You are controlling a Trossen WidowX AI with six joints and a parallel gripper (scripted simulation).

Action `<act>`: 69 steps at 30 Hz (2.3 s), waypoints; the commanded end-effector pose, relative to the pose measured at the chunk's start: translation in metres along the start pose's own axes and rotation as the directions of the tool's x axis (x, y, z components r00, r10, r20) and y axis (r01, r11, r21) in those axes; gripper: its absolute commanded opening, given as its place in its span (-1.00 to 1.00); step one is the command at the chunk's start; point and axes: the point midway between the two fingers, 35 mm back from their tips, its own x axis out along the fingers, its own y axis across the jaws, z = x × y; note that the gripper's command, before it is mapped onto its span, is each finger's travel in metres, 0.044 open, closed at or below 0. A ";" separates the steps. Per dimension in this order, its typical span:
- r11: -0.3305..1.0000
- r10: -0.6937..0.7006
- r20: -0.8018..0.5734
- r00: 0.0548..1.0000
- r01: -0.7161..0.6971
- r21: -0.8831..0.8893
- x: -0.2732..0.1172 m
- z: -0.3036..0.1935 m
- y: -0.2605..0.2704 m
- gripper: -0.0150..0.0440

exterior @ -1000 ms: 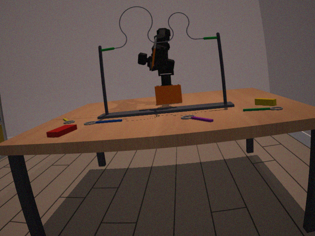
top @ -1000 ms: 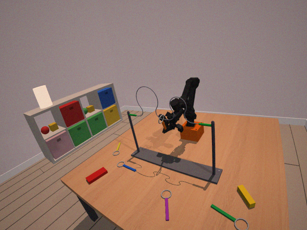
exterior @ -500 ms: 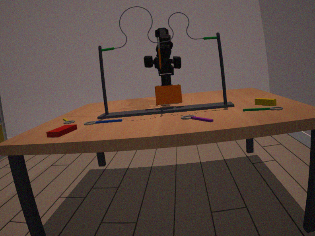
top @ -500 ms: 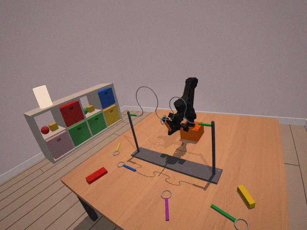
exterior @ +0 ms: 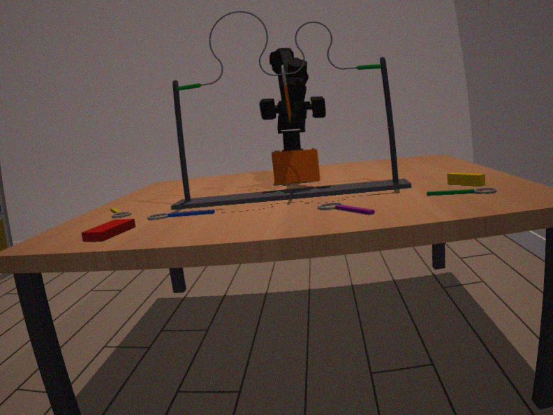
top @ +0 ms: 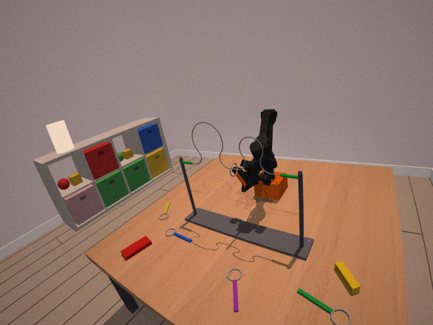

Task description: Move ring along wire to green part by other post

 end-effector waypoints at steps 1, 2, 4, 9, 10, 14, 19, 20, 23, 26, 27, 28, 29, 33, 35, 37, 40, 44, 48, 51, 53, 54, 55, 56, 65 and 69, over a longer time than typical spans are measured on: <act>1.000 0.005 0.005 1.000 -0.005 0.015 -0.001 0.003 0.006 -1.00; 1.000 0.006 0.005 1.000 -0.006 0.018 -0.001 0.003 0.007 -1.00; 1.000 0.011 0.004 1.000 -0.011 0.026 -0.002 0.003 0.010 -1.00; 0.998 0.026 0.003 1.000 -0.026 0.050 -0.003 0.003 0.018 -1.00; 0.998 0.030 0.002 1.000 -0.030 0.056 -0.003 0.003 0.020 -1.00; 0.995 0.049 0.001 0.999 -0.049 0.087 -0.004 0.003 0.029 -1.00; 0.986 0.083 -0.001 0.997 -0.082 0.142 -0.006 0.004 0.041 -1.00; 0.984 0.092 -0.002 0.996 -0.090 0.155 -0.007 0.005 0.044 -1.00; 0.974 0.118 -0.002 0.993 -0.115 0.196 -0.009 0.006 0.052 -1.00; 0.959 0.148 -0.001 0.989 -0.143 0.244 -0.011 0.008 0.061 -1.00; 0.953 0.158 0.000 0.987 -0.153 0.260 -0.012 0.009 0.064 -1.00; 0.947 0.169 0.001 0.986 -0.163 0.277 -0.013 0.010 0.067 -1.00; 0.940 0.180 0.002 0.984 -0.173 0.294 -0.014 0.011 0.071 -1.00; 0.906 0.226 0.009 0.974 -0.213 0.365 -0.019 0.015 0.083 -1.00; 0.885 0.250 0.014 0.968 -0.234 0.402 -0.021 0.018 0.090 -1.00; 0.863 0.273 0.020 0.962 -0.254 0.438 -0.024 0.021 0.096 -1.00; 0.827 0.305 0.030 0.952 -0.280 0.487 -0.028 0.026 0.104 -1.00; 0.781 0.342 0.044 0.939 -0.310 0.543 -0.033 0.032 0.113 -1.00; 0.734 0.374 0.059 0.926 -0.334 0.591 -0.038 0.038 0.121 -1.00; 0.696 0.398 0.072 0.915 -0.352 0.626 -0.042 0.044 0.127 -1.00; 0.670 0.412 0.081 0.907 -0.362 0.647 -0.045 0.047 0.130 -1.00; 0.654 0.421 0.087 0.903 -0.369 0.660 -0.047 0.049 0.132 -1.00; 0.641 0.428 0.091 0.899 -0.374 0.671 -0.048 0.051 0.134 -1.00; 0.627 0.435 0.096 0.895 -0.378 0.681 -0.049 0.053 0.135 -1.00; 0.498 0.492 0.145 0.859 -0.414 0.762 -0.062 0.070 0.148 -1.00; 0.442 0.512 0.166 0.843 -0.424 0.790 -0.067 0.078 0.152 -1.00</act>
